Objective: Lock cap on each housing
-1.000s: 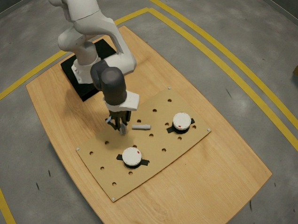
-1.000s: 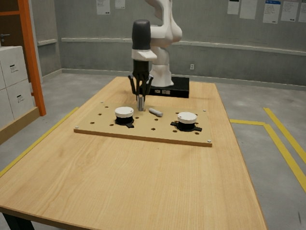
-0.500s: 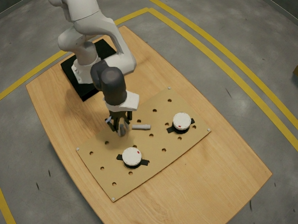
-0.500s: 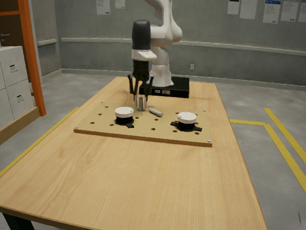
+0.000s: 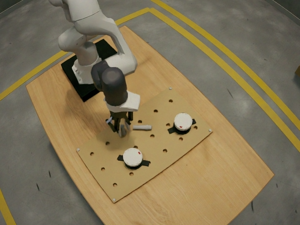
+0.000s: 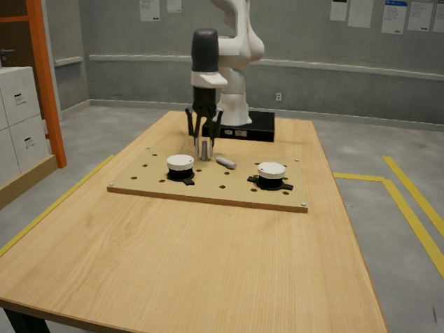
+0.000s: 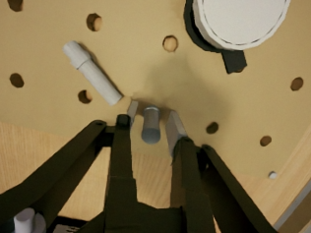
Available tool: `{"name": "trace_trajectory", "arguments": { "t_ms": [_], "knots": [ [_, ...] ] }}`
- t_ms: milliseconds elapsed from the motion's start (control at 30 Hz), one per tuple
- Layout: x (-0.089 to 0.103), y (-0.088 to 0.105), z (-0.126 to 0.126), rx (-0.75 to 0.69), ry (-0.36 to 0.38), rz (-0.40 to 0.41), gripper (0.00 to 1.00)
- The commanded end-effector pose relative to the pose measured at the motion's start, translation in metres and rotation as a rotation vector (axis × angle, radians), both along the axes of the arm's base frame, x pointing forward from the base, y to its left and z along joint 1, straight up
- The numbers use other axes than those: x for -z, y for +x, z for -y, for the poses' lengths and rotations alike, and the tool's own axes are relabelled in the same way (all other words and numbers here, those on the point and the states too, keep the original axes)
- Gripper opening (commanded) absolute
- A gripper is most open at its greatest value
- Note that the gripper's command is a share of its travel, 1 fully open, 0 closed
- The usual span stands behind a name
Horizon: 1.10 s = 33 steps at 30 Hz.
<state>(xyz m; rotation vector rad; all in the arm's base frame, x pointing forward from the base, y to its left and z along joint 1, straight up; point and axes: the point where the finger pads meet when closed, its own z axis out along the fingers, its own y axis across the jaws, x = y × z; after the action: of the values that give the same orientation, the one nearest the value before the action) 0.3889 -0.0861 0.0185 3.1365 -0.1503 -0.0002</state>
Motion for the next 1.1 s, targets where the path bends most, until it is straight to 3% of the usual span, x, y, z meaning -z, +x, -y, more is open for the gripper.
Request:
{"name": "trace_trajectory", "arguments": {
  "t_ms": [0,567,1067],
  "knots": [
    [0.001,0.000,-0.002,-0.007,0.002,0.000,0.36],
    [-0.001,0.000,-0.002,-0.007,0.002,0.000,0.36],
    [-0.014,0.000,-0.002,-0.007,0.002,0.000,0.36]
  ]
}}
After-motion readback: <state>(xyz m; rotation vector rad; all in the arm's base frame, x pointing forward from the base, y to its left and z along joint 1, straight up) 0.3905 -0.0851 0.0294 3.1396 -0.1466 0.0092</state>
